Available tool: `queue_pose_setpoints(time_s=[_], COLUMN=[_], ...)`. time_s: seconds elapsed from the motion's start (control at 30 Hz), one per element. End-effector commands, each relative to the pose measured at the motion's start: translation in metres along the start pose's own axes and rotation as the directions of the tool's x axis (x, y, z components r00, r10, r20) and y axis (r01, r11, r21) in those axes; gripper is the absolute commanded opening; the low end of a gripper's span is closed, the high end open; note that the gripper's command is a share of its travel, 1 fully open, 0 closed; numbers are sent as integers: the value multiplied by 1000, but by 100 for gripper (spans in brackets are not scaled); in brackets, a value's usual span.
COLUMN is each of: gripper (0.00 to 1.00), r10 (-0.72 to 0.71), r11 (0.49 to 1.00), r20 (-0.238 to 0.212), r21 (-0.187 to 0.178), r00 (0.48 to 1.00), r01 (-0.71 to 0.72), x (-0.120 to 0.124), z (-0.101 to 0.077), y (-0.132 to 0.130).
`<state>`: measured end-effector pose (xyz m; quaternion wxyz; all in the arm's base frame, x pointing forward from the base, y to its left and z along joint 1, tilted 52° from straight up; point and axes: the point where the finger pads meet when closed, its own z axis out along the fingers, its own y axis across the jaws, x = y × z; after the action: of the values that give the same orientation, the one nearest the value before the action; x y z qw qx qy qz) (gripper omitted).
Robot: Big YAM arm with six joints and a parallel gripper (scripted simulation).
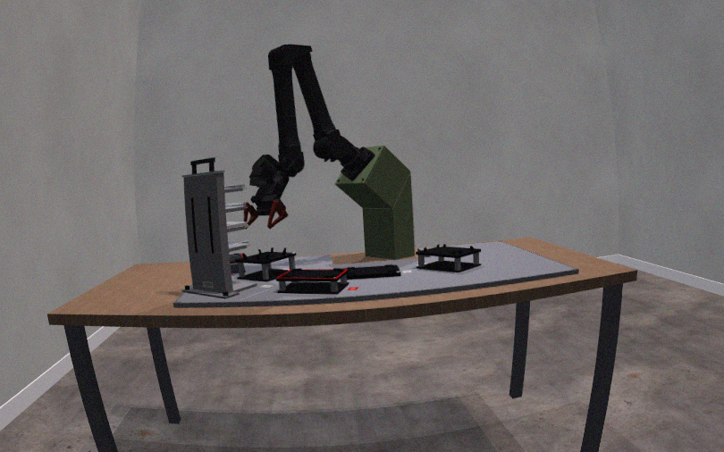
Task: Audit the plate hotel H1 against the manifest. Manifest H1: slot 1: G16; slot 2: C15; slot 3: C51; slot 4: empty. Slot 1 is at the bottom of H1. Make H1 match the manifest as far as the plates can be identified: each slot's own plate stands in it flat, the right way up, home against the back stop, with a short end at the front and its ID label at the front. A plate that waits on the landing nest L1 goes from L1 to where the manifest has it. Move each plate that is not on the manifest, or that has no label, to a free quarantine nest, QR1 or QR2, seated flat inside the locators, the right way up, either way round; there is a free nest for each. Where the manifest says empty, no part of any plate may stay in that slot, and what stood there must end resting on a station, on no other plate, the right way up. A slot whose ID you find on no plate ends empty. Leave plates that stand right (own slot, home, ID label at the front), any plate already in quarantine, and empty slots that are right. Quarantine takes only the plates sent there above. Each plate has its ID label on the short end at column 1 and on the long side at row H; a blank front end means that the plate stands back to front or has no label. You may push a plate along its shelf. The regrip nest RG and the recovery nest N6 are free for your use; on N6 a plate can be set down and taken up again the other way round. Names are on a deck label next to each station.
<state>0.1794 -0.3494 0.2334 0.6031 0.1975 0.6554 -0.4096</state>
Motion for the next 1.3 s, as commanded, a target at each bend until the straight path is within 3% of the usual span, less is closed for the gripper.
queue_pose_setpoints(time_s=[0.0, 0.6, 1.27], gripper=[100, 100, 100], r10=[-18, -19, -22], r11=[1000, 1000, 1000], r20=[32, 31, 34], r21=[2, -2, 0], r00=[999, 999, 999], r01=[18, 19, 22], x=[-6, 13, -11], z=[7, 26, 44], y=[-1, 1, 0])
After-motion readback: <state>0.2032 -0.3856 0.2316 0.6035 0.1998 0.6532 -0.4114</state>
